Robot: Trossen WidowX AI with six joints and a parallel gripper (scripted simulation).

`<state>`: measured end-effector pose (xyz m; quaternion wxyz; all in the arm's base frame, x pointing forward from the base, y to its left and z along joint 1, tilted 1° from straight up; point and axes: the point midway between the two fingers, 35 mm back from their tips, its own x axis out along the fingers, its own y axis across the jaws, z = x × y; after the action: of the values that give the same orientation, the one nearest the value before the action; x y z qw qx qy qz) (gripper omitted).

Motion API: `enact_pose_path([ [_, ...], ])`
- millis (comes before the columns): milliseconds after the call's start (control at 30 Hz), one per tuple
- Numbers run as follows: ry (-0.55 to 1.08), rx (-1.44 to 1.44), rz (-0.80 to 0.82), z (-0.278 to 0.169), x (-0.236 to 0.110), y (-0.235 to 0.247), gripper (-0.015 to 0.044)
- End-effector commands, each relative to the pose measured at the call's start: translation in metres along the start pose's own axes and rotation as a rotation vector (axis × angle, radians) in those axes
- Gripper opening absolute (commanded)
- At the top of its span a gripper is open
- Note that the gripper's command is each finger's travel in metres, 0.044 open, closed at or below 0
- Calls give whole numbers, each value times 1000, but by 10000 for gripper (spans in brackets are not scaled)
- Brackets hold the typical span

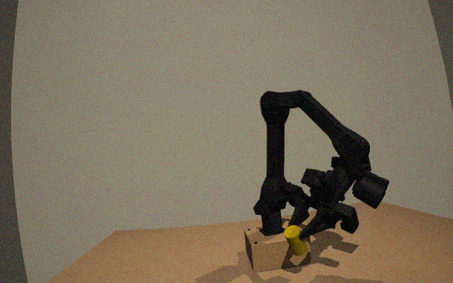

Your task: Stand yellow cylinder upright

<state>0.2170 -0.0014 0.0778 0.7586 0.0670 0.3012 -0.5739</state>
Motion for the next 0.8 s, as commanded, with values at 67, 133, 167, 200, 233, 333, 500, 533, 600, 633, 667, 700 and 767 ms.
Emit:
enact_pose_path([
  [67,-42,5,13,1,-1,-1,105],
  [133,-55,8,19,1,-1,0,105],
  [167,-62,10,22,1,-2,0,105],
  [200,-68,11,25,1,-2,0,105],
  [233,-75,13,28,1,-2,0,105],
  [333,-95,18,38,2,-3,1,105],
  [500,-127,26,57,2,-5,2,105],
  [533,-133,27,60,2,-5,2,105],
  [600,-146,30,68,3,-6,2,105],
  [633,-152,32,72,3,-6,2,105],
  [667,-158,34,76,3,-7,3,105],
  [700,-165,35,80,3,-7,3,105],
  [767,-177,38,89,3,-8,3,105],
])
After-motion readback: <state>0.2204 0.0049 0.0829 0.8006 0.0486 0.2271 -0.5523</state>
